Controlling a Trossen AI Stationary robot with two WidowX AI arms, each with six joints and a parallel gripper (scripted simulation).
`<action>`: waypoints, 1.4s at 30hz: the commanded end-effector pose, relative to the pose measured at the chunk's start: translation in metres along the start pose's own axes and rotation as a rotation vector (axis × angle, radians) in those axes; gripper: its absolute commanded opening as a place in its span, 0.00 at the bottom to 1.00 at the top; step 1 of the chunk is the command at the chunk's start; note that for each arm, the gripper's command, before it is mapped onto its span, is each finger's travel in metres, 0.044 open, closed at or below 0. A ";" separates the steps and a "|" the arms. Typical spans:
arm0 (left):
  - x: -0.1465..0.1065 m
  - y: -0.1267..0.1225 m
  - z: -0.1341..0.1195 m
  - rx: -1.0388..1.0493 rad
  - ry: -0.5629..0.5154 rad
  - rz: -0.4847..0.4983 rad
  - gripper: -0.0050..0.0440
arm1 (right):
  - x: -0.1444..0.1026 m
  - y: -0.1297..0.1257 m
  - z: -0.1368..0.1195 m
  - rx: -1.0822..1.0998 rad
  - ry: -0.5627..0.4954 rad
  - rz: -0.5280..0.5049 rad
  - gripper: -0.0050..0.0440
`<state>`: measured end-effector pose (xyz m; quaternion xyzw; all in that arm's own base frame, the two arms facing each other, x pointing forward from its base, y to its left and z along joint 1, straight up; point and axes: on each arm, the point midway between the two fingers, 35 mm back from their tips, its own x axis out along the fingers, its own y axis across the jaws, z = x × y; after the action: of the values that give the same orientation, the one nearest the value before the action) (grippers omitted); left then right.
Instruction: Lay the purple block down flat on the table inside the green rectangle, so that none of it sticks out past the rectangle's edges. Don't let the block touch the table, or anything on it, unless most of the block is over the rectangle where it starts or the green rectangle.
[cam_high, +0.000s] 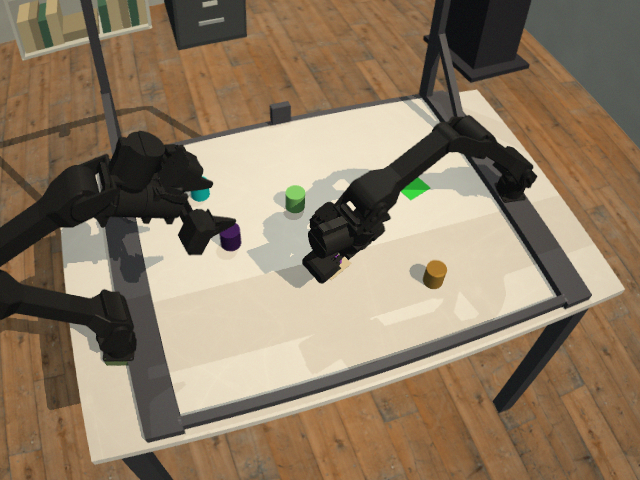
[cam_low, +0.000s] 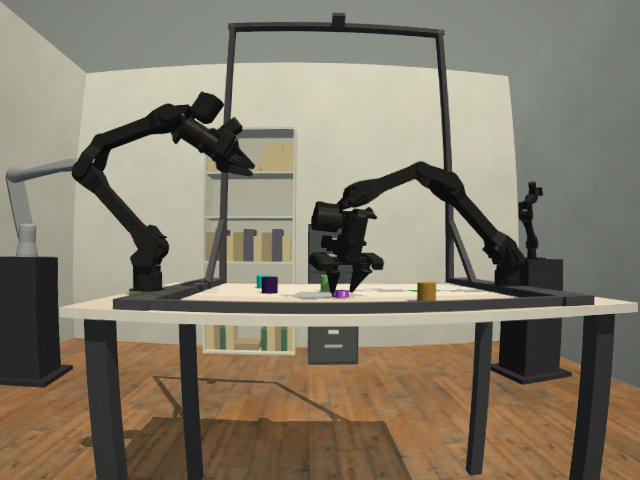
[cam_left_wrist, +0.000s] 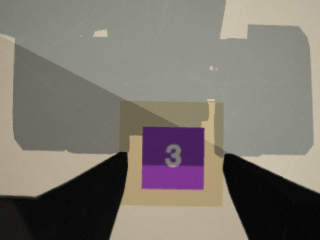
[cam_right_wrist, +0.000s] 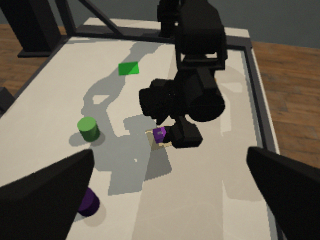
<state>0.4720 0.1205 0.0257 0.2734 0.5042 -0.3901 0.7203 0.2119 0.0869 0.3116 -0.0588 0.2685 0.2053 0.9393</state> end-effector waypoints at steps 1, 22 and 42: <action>0.003 0.001 0.002 0.000 -0.001 0.004 0.63 | -0.003 0.000 0.003 0.001 -0.012 -0.003 1.00; -0.004 0.005 0.006 0.010 -0.008 0.031 0.43 | -0.003 0.000 0.003 0.001 -0.012 -0.003 1.00; -0.046 0.007 0.022 0.018 -0.013 0.056 0.10 | -0.003 0.000 0.003 0.001 -0.012 -0.003 1.00</action>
<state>0.4723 0.1182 0.0257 0.2688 0.5080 -0.3932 0.7177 0.2119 0.0869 0.3116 -0.0588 0.2685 0.2053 0.9393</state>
